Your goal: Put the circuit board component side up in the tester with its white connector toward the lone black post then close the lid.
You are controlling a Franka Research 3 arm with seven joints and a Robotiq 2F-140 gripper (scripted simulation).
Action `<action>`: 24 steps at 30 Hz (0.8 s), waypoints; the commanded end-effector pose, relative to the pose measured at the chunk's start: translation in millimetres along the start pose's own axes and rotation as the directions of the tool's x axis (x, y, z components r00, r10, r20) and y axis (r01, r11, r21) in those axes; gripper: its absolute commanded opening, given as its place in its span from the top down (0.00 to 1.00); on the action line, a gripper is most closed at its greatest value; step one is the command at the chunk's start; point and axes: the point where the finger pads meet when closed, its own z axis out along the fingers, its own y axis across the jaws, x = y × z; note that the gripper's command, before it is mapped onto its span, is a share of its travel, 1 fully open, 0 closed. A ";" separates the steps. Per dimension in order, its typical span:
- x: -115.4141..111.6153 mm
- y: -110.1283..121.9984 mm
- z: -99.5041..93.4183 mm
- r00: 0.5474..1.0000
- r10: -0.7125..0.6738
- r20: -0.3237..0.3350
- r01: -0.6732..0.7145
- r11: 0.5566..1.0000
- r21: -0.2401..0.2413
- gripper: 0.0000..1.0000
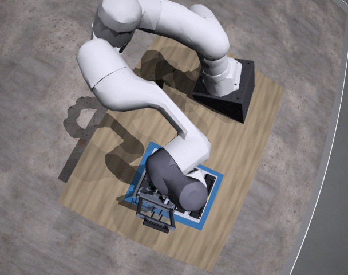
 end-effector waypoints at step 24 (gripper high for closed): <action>1.3 -0.4 4.1 1.000 -0.001 -0.001 0.001 1.000 -0.001 0.54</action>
